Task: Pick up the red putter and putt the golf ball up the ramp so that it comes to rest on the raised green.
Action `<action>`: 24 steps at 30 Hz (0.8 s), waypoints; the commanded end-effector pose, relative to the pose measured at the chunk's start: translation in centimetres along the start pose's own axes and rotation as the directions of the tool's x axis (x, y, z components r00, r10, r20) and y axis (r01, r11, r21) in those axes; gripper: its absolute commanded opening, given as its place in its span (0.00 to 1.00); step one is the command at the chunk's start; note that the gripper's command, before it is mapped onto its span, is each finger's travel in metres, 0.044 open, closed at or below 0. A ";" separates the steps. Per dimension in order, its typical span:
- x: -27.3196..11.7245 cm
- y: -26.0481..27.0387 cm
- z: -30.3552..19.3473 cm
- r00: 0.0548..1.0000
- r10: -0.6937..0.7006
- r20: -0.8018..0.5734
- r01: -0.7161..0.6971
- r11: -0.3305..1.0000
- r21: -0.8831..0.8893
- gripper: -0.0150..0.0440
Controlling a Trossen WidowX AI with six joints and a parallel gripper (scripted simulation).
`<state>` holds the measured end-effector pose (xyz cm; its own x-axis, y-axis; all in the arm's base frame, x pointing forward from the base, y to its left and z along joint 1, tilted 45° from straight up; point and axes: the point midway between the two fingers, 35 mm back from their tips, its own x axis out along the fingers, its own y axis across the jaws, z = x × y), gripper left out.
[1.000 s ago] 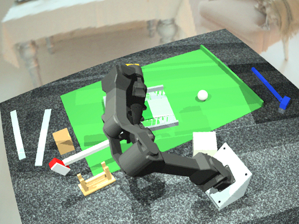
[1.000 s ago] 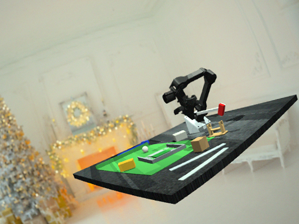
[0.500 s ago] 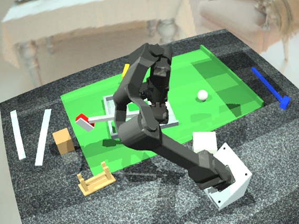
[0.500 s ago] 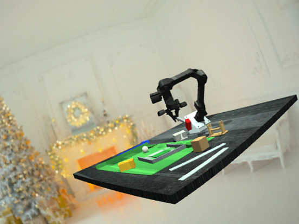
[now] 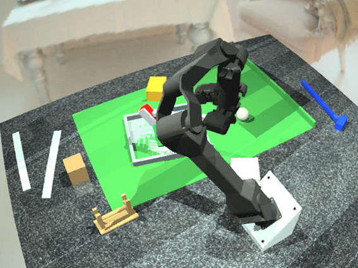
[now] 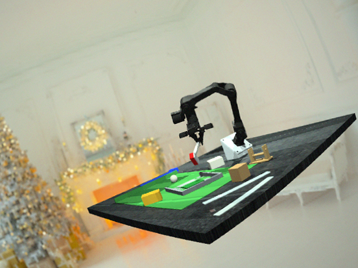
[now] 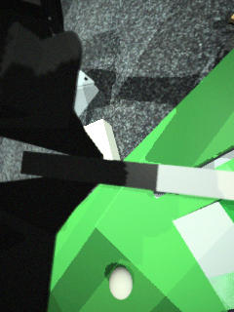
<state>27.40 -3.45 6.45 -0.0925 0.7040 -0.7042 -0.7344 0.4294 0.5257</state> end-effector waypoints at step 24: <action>-0.4 -8.0 -17.6 0.998 0.015 -0.067 0.042 0.630 0.775 0.25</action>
<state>22.43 -16.15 -4.55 -0.1376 0.6675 -0.7318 -0.0275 0.7359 0.6765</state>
